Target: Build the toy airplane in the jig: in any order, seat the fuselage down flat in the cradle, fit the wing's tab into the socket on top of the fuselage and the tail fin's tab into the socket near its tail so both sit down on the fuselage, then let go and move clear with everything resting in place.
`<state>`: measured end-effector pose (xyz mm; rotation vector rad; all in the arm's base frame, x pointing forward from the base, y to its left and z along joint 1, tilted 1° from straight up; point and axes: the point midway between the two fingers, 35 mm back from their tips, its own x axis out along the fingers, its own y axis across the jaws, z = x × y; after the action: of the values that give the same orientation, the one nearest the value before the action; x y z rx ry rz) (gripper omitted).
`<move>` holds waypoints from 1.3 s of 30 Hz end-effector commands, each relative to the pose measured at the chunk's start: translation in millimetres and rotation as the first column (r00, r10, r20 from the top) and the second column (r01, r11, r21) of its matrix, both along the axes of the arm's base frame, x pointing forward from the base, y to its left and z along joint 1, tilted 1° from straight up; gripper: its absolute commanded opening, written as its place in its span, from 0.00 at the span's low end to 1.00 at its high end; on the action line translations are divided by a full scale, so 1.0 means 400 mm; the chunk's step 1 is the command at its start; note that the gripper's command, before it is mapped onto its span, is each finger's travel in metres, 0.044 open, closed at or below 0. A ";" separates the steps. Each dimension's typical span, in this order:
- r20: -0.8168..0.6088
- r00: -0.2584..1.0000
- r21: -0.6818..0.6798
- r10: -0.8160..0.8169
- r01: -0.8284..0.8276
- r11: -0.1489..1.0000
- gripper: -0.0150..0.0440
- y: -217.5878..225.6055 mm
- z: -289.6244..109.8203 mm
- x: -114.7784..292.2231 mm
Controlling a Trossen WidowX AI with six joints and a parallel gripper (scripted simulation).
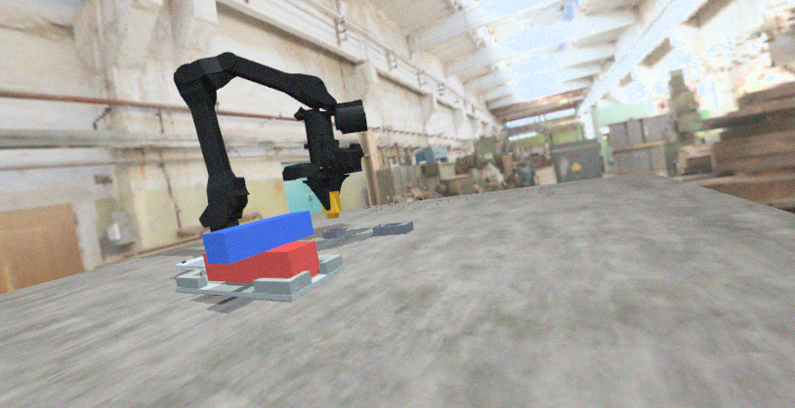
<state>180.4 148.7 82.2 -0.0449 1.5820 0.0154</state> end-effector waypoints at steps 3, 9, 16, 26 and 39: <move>0.009 1.000 0.003 -0.003 0.003 1.000 0.25 0.003 0.046 0.005; 0.011 1.000 0.005 -0.002 0.002 1.000 0.25 0.004 0.094 0.006; 0.013 1.000 0.008 -0.001 0.001 1.000 0.25 0.002 0.150 0.003; 0.016 1.000 0.011 0.000 0.000 1.000 0.25 -0.006 0.229 -0.009; 0.018 1.000 0.011 0.006 -0.006 1.000 0.25 -0.066 0.220 0.037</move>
<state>191.6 128.6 172.5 -0.0367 1.5624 0.0271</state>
